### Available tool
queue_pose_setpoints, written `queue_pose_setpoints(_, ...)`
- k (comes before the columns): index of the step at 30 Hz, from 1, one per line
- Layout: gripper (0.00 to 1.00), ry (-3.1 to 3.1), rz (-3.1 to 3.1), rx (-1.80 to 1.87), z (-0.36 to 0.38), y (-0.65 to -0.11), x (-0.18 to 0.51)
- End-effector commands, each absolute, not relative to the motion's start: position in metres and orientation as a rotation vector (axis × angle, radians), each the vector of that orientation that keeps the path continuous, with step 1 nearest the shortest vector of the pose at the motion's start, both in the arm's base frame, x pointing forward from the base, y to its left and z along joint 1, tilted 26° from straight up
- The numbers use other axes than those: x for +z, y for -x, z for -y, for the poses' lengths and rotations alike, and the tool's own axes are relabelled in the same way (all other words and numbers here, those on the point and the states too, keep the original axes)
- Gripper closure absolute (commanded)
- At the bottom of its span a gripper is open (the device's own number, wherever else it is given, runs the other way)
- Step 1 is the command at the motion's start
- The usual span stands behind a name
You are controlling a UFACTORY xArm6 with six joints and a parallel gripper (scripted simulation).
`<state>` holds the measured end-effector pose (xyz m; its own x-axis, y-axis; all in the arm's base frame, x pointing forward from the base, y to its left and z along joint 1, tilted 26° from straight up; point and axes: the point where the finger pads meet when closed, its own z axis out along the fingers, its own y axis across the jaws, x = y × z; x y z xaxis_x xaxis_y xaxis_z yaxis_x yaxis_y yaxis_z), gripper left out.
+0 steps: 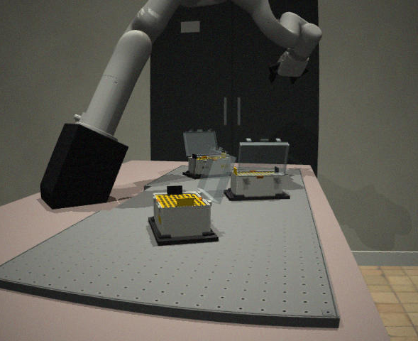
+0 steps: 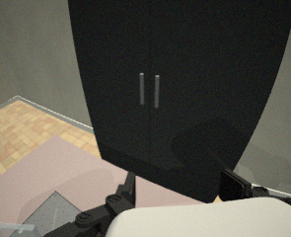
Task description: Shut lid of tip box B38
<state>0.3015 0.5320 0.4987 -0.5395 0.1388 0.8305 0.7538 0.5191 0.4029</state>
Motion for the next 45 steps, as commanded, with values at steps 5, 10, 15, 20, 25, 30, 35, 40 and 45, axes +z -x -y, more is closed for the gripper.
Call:
queue_pose_setpoints(5,0.00,0.724,1.991,-1.021,-0.532,-0.301,0.501)
queue_pose_setpoints(10,0.00,0.724,1.991,-1.021,-0.532,-0.301,0.501)
queue_pose_setpoints(15,0.00,0.724,1.991,-1.021,-0.532,-0.301,0.501)
queue_pose_setpoints(20,1.00,0.811,1.985,-0.949,-0.521,-0.295,0.494)
queue_pose_setpoints(25,1.00,0.901,1.976,-0.873,-0.508,-0.287,0.482)
queue_pose_setpoints(30,1.00,0.991,1.963,-0.798,-0.495,-0.280,0.471)
queue_pose_setpoints(35,1.00,1.082,1.946,-0.725,-0.485,-0.275,0.461)
queue_pose_setpoints(40,1.00,1.174,1.927,-0.654,-0.468,-0.266,0.447)
queue_pose_setpoints(45,1.00,1.266,1.904,-0.584,-0.454,-0.259,0.435)
